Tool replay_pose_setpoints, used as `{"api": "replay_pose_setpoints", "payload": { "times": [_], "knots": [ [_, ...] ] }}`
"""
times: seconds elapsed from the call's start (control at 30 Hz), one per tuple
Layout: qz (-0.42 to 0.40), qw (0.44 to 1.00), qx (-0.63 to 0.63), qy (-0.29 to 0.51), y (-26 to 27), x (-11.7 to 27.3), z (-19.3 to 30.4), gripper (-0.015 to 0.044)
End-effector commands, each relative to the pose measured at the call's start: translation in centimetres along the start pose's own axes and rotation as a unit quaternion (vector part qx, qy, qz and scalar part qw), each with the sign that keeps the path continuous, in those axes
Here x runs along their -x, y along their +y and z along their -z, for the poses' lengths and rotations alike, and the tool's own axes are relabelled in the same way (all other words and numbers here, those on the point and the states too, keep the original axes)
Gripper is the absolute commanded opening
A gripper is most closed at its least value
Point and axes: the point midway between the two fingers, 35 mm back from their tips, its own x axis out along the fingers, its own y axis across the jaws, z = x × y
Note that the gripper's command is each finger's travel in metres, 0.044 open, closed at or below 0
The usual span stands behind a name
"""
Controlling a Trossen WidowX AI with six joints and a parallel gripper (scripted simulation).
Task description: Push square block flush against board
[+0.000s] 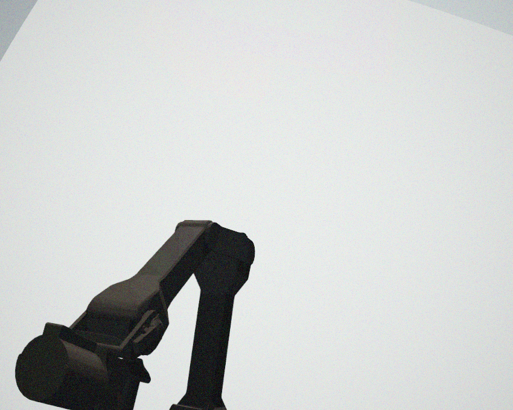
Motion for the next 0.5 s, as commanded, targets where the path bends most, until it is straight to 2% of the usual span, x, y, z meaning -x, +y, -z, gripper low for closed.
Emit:
{"api": "replay_pose_setpoints", "payload": {
  "times": [0.0,0.1,0.3,0.47],
  "knots": [
    [0.0,1.0,0.0,0.0,-0.1,1.1,0.0,0.0],
    [-0.001,1.0,-0.001,0.003,-0.1,5.1,0.0,0.0],
    [-0.001,1.0,-0.001,0.003,0.0,5.4,0.0,0.0],
    [0.008,0.999,0.035,-0.007,-0.4,6.0,-2.4,0.0]
  ]
}}
